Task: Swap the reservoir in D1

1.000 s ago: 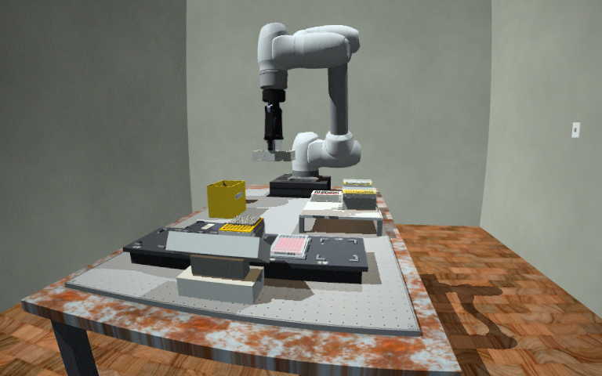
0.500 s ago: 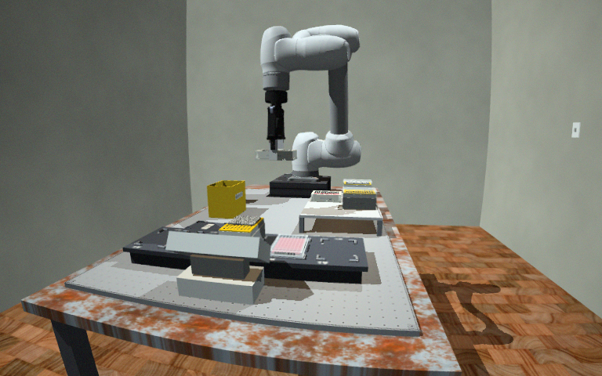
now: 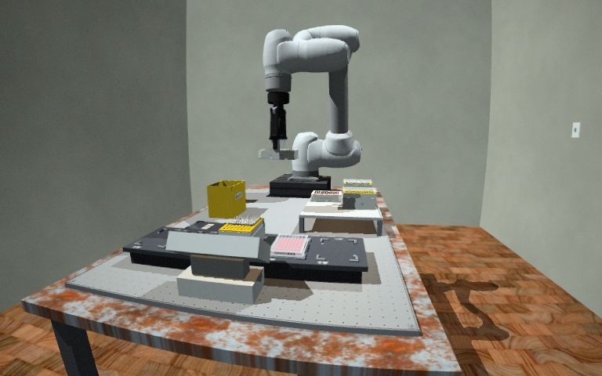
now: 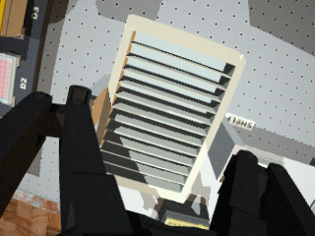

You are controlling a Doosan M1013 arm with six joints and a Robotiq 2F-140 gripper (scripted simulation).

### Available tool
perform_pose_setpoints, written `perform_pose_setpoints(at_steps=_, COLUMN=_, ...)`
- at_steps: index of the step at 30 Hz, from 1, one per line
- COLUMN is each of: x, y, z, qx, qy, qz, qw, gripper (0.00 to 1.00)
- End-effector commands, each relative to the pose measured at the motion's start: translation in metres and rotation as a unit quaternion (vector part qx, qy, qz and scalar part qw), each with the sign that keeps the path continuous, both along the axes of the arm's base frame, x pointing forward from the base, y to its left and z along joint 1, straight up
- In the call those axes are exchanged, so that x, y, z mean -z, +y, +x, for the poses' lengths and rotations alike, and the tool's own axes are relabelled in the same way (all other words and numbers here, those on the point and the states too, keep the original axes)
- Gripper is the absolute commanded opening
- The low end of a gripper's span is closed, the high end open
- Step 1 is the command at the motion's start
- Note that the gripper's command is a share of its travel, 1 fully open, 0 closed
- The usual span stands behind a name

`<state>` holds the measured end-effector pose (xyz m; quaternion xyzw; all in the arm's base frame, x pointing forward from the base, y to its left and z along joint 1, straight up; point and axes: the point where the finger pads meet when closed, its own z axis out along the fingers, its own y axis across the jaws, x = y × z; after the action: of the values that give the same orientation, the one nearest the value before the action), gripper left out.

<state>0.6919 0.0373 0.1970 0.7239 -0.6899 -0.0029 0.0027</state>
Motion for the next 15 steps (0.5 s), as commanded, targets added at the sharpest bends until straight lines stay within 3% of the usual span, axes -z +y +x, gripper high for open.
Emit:
perform_pose_setpoints(at_steps=1, x=0.0, y=0.0, z=-0.007, qx=0.0, qy=0.0, qz=0.0, qw=1.0, gripper=0.0)
perform_pose_setpoints(at_steps=15, x=0.0, y=0.006, z=-0.024, qx=0.0, qy=0.0, qz=0.0, qw=1.0, gripper=0.0)
